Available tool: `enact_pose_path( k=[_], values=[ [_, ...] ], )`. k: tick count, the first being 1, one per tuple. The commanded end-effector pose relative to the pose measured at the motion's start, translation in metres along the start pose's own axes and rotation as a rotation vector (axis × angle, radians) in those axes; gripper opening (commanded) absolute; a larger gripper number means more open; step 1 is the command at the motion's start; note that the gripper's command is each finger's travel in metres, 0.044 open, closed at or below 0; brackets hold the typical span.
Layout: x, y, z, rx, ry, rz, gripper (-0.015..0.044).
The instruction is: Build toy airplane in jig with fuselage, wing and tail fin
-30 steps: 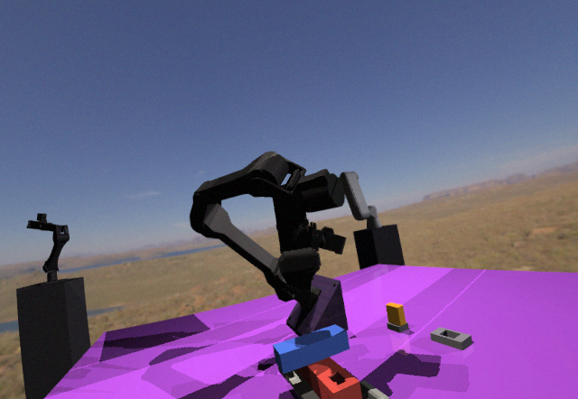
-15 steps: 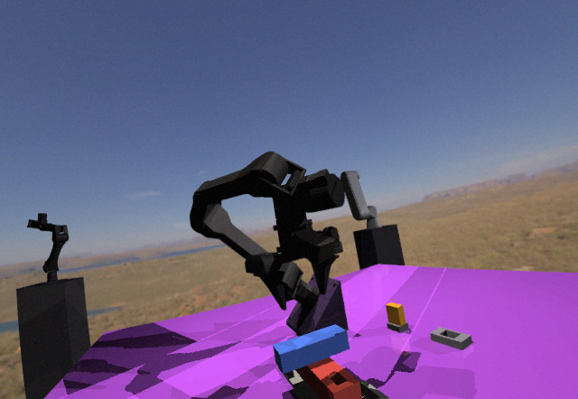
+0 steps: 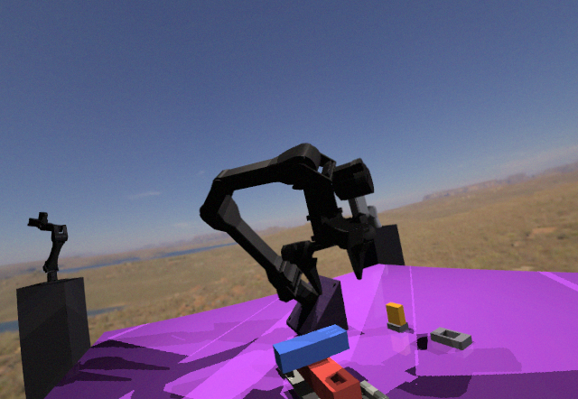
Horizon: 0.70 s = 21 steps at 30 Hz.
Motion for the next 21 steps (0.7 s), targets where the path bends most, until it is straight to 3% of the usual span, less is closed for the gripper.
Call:
enact_pose_path(
  k=[1, 8, 16, 21],
  values=[
    [0.022, 0.061, 0.000, -0.011, 0.005, -0.026, 0.0440],
    [0.095, 0.155, 0.015, 0.031, 0.023, 0.012, 0.0440],
    [0.097, 0.158, 0.018, 0.033, 0.023, 0.014, 0.0440],
    [0.098, 0.156, 0.070, 0.033, 0.022, 0.014, 0.0440]
  ],
)
Point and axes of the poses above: the point midway between the two fingers, 35 mm back from their tips, its own z axis out along the fingers, its own y axis across the jaws, x = y × z, the point moved 1 cm from there along -z, back along the fingers, and after that the axes turned 15 degrees about z, right-handed, at the moved point
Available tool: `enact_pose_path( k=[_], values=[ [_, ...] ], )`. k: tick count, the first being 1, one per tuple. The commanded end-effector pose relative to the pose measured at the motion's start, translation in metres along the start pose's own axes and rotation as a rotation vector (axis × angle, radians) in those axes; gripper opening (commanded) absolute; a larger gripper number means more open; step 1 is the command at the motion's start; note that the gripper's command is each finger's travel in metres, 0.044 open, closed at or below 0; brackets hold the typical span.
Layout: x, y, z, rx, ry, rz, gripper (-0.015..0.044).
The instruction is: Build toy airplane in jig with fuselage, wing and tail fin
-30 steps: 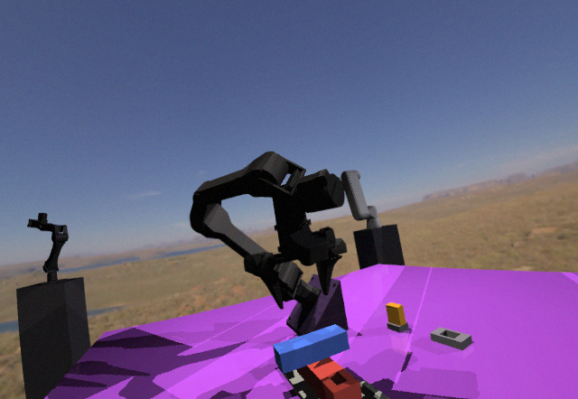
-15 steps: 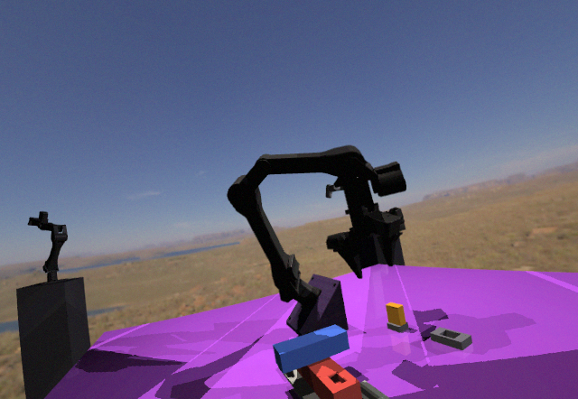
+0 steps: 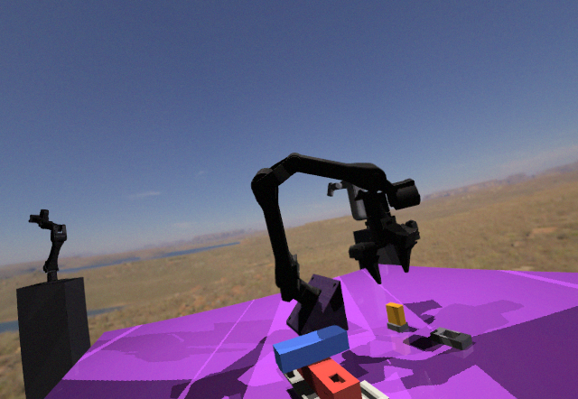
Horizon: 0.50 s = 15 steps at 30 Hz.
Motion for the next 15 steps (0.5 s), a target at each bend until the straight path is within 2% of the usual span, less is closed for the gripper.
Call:
enact_pose_path(
  k=[1, 15],
  values=[
    [0.004, -0.008, 0.033, 0.038, 0.010, -0.015, 0.0440],
    [0.004, -0.009, 0.052, 0.038, 0.010, -0.015, 0.0440]
  ],
)
Point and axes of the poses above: the point midway between the two fingers, 35 mm back from their tips, its own z axis out along the fingers, its own y axis across the jaws, x = y × z, the point moved 1 cm from there along -z, back along the fingers, and after that the axes turned 15 degrees about z, right-handed, at the moved point
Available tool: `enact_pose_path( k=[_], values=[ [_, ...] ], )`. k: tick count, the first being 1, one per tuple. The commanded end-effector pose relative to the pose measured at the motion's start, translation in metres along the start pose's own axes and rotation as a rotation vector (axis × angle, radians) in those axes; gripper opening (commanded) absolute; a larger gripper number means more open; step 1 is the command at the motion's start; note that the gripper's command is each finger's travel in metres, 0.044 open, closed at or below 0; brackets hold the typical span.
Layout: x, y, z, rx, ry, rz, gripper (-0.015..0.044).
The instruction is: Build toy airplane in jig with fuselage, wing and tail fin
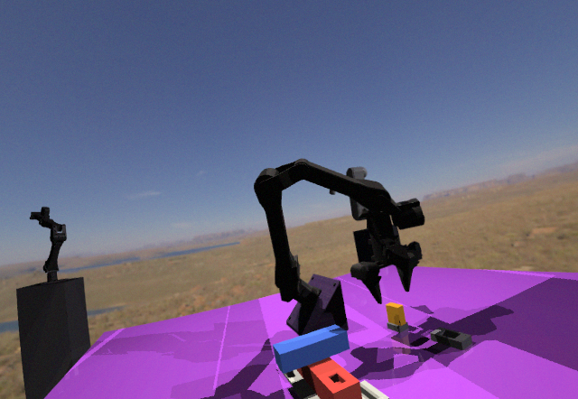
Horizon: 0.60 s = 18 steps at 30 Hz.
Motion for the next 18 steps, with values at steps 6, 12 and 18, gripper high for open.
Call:
enact_pose_path(
  k=[6, 12, 18],
  values=[
    [0.001, -0.002, 0.016, 0.012, -0.001, -0.011, 0.0440],
    [0.001, -0.002, 0.026, 0.013, -0.002, -0.011, 0.0440],
    [0.001, -0.002, 0.035, 0.013, -0.002, -0.010, 0.0440]
  ],
)
Point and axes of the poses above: the point midway between the two fingers, 35 mm back from their tips, its own z axis out along the fingers, its own y axis across the jaws, x = y × z, the point moved 1 cm from there along -z, back along the fingers, and after that the axes turned 15 degrees about z, right-handed, at the moved point
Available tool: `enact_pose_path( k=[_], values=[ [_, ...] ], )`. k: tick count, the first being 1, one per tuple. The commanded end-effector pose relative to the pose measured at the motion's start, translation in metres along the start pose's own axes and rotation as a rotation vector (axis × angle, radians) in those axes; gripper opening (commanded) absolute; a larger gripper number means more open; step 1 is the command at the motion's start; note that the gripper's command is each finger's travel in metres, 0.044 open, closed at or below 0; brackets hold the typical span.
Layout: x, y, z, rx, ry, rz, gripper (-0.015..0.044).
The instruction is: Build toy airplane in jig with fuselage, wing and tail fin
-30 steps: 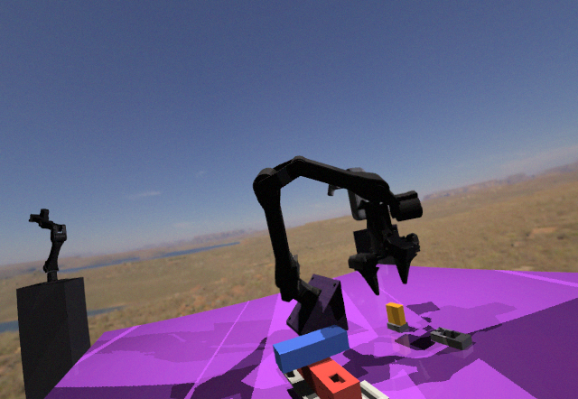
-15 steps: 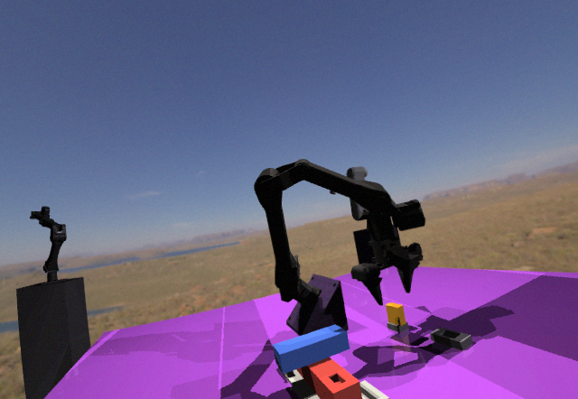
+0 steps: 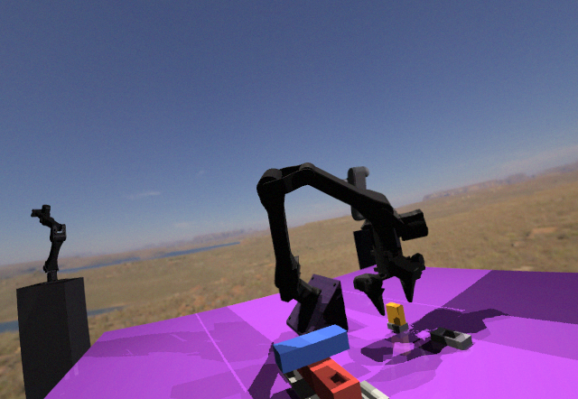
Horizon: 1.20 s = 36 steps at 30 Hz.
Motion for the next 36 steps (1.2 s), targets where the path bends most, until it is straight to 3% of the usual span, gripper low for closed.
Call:
enact_pose_path(
  k=[1, 15, 29, 36],
  values=[
    [0.002, -0.003, 0.009, 0.016, 0.001, -0.013, 0.0440],
    [0.003, -0.005, 0.029, 0.018, 0.000, -0.012, 0.0440],
    [0.003, -0.005, 0.029, 0.018, 0.000, -0.012, 0.0072],
    [0.003, -0.005, 0.029, 0.018, 0.000, -0.012, 0.0026]
  ],
)
Point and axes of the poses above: the point midway between the two fingers, 35 mm back from their tips, its own z axis out along the fingers, its own y axis across the jaws, x = y × z, the point moved 1 cm from there along -z, back along the fingers, and after that the axes turned 15 degrees about z, right-handed, at the moved point
